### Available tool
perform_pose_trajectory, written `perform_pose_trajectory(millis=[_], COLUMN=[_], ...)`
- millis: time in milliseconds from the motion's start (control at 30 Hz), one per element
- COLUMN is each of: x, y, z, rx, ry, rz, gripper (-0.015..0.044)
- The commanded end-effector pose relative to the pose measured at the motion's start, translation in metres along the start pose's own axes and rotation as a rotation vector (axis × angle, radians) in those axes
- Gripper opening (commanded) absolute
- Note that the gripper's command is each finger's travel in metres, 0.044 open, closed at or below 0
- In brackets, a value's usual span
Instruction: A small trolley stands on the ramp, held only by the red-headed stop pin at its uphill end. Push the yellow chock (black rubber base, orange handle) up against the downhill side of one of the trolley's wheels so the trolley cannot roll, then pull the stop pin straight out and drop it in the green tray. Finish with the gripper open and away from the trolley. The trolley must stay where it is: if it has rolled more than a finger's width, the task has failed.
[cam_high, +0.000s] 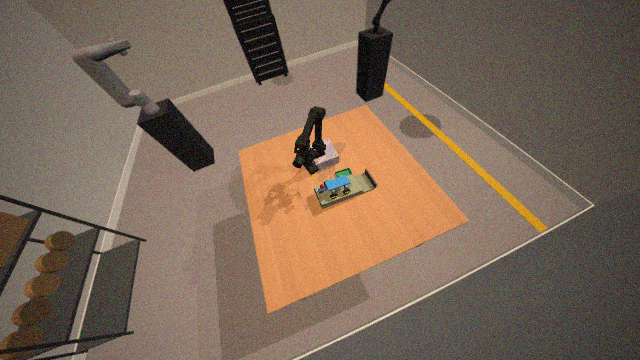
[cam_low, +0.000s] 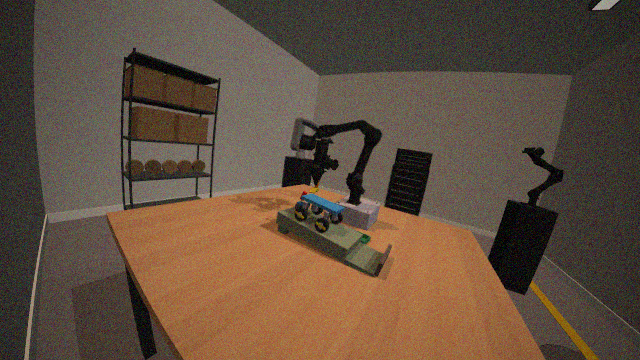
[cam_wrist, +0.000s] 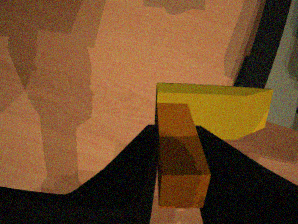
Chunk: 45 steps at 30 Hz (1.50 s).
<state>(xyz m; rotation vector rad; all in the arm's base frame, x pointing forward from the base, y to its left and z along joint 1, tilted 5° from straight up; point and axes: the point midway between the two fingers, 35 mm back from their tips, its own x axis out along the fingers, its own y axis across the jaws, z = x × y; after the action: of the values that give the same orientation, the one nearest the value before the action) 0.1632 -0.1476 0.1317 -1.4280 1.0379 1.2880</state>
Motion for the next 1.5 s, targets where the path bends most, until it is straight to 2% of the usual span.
perform_pose_trajectory(millis=[0, 1467], x=[-0.0014, -0.0015], y=[-0.0007, -0.0008], z=[0.0005, 0.0004], rx=[0.017, 1.453], ry=[-0.003, -0.003], rz=[-0.004, 0.003], gripper=[0.0, 0.0])
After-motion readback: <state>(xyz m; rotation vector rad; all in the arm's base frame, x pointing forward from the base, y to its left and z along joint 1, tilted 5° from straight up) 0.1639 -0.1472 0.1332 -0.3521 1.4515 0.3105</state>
